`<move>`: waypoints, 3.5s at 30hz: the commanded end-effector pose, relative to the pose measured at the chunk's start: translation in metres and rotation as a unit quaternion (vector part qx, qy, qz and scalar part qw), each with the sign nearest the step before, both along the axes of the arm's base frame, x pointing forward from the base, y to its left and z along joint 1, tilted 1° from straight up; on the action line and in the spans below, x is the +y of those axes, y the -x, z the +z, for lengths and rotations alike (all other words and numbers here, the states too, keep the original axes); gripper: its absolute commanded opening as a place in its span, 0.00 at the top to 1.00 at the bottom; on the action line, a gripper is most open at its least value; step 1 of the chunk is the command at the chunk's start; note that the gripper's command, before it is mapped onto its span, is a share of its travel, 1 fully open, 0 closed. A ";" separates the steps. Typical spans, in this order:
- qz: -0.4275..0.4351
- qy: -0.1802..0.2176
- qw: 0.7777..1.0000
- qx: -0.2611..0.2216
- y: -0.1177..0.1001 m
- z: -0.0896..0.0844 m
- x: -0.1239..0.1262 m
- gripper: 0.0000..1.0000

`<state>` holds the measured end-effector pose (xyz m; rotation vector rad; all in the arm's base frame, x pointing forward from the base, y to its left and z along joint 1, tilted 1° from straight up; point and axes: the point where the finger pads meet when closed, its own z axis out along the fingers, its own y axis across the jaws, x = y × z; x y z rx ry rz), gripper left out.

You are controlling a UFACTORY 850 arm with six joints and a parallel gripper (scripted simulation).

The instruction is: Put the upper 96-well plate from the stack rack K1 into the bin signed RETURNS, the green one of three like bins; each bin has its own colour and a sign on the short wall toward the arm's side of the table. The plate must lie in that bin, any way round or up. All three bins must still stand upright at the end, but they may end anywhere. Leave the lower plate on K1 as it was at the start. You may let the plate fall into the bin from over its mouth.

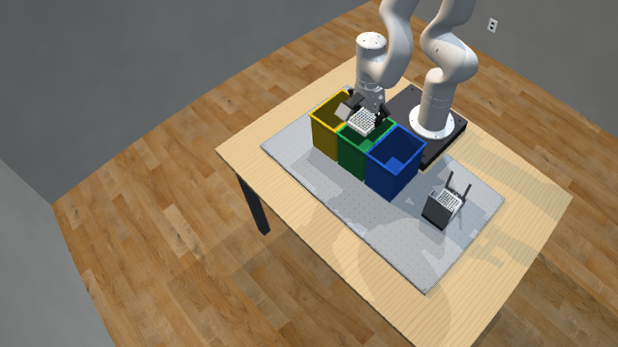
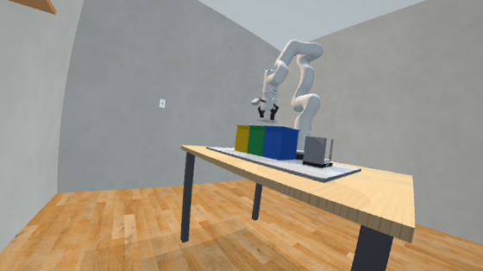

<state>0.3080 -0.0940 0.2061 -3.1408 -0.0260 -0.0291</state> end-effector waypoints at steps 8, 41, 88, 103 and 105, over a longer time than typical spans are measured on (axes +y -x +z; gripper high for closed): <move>0.000 0.000 1.000 -0.001 -0.001 -0.016 0.000 1.00; 0.000 0.000 1.000 -0.001 -0.001 -0.018 0.000 1.00; 0.000 0.000 1.000 -0.001 -0.001 -0.025 0.000 1.00; 0.000 0.000 1.000 -0.001 -0.001 -0.027 0.000 1.00; 0.000 0.000 1.000 -0.001 -0.001 -0.027 0.000 1.00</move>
